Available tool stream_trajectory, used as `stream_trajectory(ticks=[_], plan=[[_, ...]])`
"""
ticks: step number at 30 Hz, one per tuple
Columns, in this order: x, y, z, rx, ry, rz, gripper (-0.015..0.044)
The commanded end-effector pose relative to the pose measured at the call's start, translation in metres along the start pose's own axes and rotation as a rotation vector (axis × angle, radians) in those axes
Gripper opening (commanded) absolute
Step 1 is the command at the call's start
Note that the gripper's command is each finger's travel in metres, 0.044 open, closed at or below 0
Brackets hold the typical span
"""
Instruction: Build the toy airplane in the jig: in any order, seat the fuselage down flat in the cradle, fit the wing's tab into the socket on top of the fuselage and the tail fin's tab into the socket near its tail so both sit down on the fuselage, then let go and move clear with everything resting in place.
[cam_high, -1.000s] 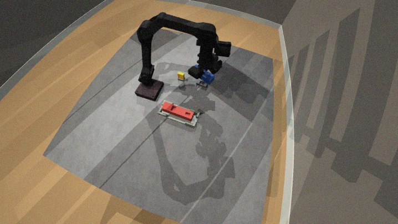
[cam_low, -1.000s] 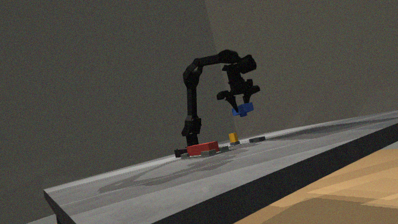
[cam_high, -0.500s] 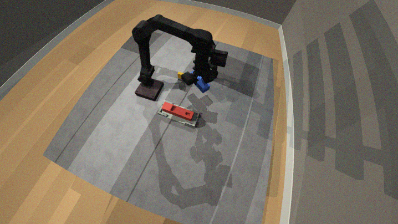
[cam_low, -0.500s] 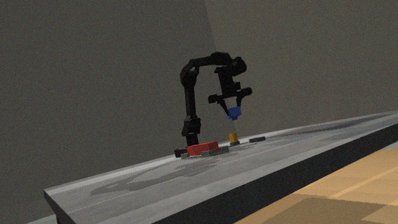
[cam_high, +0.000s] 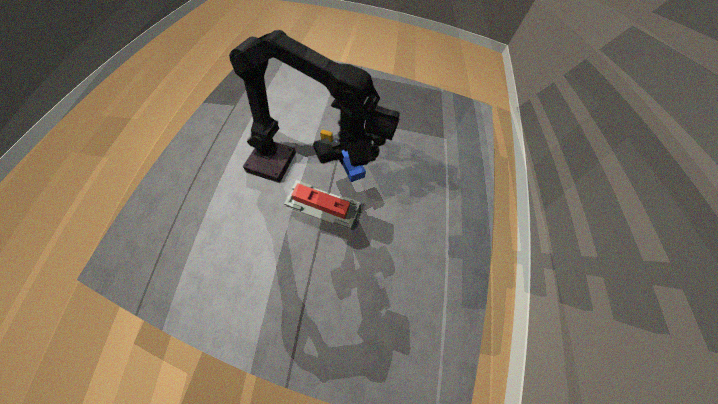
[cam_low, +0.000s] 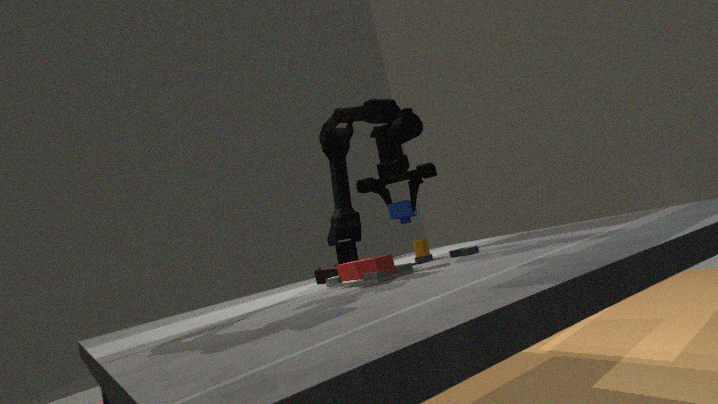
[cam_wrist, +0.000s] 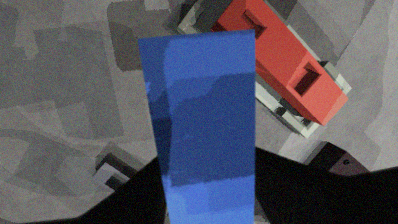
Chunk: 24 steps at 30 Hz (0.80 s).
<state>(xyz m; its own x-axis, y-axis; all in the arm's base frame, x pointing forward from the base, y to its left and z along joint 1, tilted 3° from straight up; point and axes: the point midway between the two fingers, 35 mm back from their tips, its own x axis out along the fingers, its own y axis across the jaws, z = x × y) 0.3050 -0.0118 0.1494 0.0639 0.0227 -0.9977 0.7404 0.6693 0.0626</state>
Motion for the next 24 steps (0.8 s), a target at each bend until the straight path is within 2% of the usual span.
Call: stream_trajectory(ticks=[1, 24], plan=[[0.002, -0.009, 0.003, 0.056, 0.003, 0.005, 0.0], [0.016, -0.08, 0.025, 0.465, 0.003, 0.003, 0.0]])
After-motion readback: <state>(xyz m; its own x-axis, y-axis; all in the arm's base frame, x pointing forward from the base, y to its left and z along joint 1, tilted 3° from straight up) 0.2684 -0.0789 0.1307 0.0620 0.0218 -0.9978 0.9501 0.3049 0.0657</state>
